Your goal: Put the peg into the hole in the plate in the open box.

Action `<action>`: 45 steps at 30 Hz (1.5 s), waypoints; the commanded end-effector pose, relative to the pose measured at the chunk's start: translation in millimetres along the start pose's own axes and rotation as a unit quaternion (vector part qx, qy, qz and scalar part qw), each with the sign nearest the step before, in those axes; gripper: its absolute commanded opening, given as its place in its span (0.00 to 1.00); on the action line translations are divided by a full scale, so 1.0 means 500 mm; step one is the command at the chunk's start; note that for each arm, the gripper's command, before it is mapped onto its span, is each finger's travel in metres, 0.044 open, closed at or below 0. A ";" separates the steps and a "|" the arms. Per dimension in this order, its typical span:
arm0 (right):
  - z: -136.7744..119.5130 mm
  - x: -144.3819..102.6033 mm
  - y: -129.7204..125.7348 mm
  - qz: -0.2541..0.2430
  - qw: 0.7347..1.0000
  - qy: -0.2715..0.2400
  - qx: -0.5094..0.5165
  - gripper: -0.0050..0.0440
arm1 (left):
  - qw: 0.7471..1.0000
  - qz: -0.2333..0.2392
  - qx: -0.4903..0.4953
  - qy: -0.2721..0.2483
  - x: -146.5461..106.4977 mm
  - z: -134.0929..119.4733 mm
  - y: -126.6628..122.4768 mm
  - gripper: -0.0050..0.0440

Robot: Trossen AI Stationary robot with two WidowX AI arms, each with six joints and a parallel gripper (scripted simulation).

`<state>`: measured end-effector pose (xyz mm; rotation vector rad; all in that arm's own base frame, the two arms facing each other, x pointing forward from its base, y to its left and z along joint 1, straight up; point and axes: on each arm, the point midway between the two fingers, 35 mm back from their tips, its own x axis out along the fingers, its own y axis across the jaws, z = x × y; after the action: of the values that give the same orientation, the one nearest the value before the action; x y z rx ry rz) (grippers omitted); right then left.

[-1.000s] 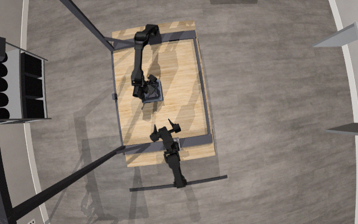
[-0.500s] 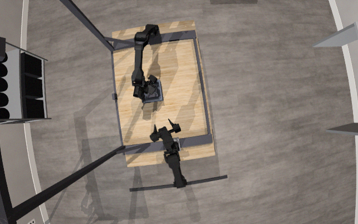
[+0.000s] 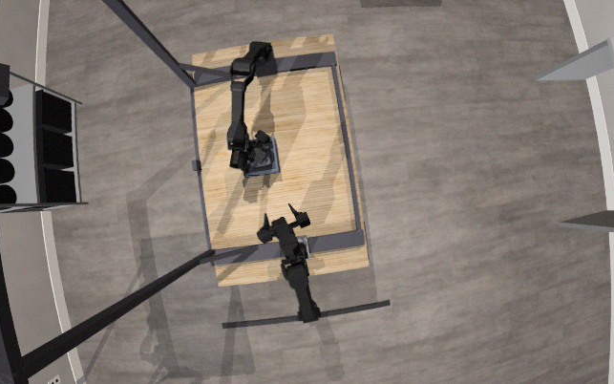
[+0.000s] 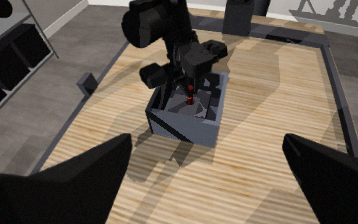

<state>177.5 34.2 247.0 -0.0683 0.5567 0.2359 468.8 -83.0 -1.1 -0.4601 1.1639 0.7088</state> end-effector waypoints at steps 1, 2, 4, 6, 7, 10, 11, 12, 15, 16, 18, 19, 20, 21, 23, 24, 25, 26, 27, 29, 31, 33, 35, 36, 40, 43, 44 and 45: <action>0.007 -0.005 0.000 -0.001 1.000 -0.005 0.000 1.00 | 1.000 -0.007 -0.005 -0.009 0.001 0.009 -0.005 0.16; 0.007 -0.005 0.000 -0.001 1.000 -0.005 0.000 1.00 | 1.000 -0.007 -0.005 -0.009 0.001 0.009 -0.005 0.16; 0.007 -0.005 0.000 -0.001 1.000 -0.005 0.000 1.00 | 1.000 -0.007 -0.005 -0.009 0.011 0.006 -0.006 0.16; 0.007 -0.005 0.000 -0.001 1.000 -0.005 0.000 1.00 | 1.000 -0.007 -0.005 -0.009 0.020 0.002 -0.005 0.16; 0.007 -0.005 0.000 -0.001 1.000 -0.005 0.000 1.00 | 1.000 -0.007 -0.005 -0.009 0.024 0.001 -0.005 0.16; 0.007 -0.005 0.000 -0.001 1.000 -0.005 0.000 1.00 | 1.000 -0.023 -0.009 -0.008 0.020 0.004 -0.008 0.16; 0.007 -0.005 0.000 -0.001 1.000 -0.005 0.000 1.00 | 1.000 -0.020 -0.008 -0.005 0.033 -0.002 -0.006 0.16; 0.007 -0.005 0.000 -0.001 1.000 -0.005 0.000 1.00 | 1.000 -0.018 -0.008 -0.003 0.042 -0.007 -0.005 0.16; 0.007 -0.005 0.000 -0.001 1.000 -0.005 0.000 1.00 | 1.000 -0.018 -0.008 -0.003 0.047 -0.012 -0.004 0.16; 0.007 -0.005 0.000 -0.001 1.000 -0.005 0.000 1.00 | 1.000 -0.019 -0.008 -0.003 0.048 -0.014 -0.005 0.16; 0.007 -0.005 0.000 -0.001 1.000 -0.005 0.000 1.00 | 1.000 -0.019 -0.008 -0.003 0.048 -0.015 -0.004 0.16; 0.007 -0.005 0.000 -0.001 1.000 -0.005 0.000 1.00 | 1.000 -0.019 -0.008 -0.003 0.048 -0.015 -0.004 0.16; 0.007 -0.005 0.000 -0.001 1.000 -0.005 0.000 1.00 | 1.000 -0.019 -0.008 -0.003 0.049 -0.016 -0.004 0.16; 0.007 -0.005 0.000 -0.001 1.000 -0.005 0.000 1.00 | 1.000 -0.019 -0.008 -0.003 0.050 -0.016 -0.004 0.16; 0.007 -0.005 0.000 -0.001 1.000 -0.005 0.000 1.00 | 1.000 -0.026 -0.011 -0.007 0.035 -0.010 -0.007 0.16; 0.007 -0.005 0.000 -0.001 1.000 -0.005 0.000 1.00 | 1.000 -0.026 -0.011 -0.007 0.035 -0.010 -0.007 0.16; 0.007 -0.005 0.000 -0.001 1.000 -0.005 0.000 1.00 | 0.999 -0.030 -0.012 -0.009 0.025 0.000 -0.010 0.16; 0.007 -0.005 0.000 -0.001 1.000 -0.005 0.000 1.00 | 0.999 -0.032 -0.013 -0.011 0.015 0.008 -0.013 0.16; 0.007 -0.005 0.000 -0.001 1.000 -0.005 0.000 1.00 | 0.999 -0.032 -0.013 -0.011 0.015 0.008 -0.012 0.16; 0.007 -0.005 0.000 -0.001 1.000 -0.005 0.000 1.00 | 0.999 -0.030 -0.012 -0.010 0.017 0.006 -0.010 0.16; 0.007 -0.005 0.000 -0.001 1.000 -0.005 0.000 1.00 | 0.999 -0.030 -0.012 -0.010 0.018 0.005 -0.010 0.16; 0.007 -0.005 0.000 -0.001 1.000 -0.005 0.000 1.00 | 0.999 -0.030 -0.012 -0.010 0.018 0.004 -0.010 0.26; 0.007 -0.005 0.000 -0.001 1.000 -0.005 0.000 1.00 | 0.999 -0.029 -0.012 -0.011 0.018 0.003 -0.010 0.31; 0.007 -0.005 0.000 -0.001 1.000 -0.005 0.000 1.00 | 0.999 -0.029 -0.012 -0.011 0.018 0.003 -0.010 0.31; 0.007 -0.005 0.000 -0.001 1.000 -0.005 0.000 1.00 | 0.999 -0.031 -0.013 -0.010 0.012 0.005 -0.011 0.42; 0.007 -0.005 0.000 -0.001 1.000 -0.005 0.000 1.00 | 0.999 -0.040 -0.017 -0.017 -0.022 0.013 -0.018 0.45; 0.007 -0.005 0.000 -0.001 1.000 -0.005 0.000 1.00 | 0.999 -0.040 -0.017 -0.017 -0.027 0.012 -0.018 0.45; 0.007 -0.005 0.000 -0.001 1.000 -0.005 0.000 1.00 | 0.999 -0.040 -0.017 -0.017 -0.032 0.012 -0.018 0.45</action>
<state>177.5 34.2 247.0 -0.0683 0.5567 0.2359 466.1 -81.6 -20.1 -0.4778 1.1528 0.7006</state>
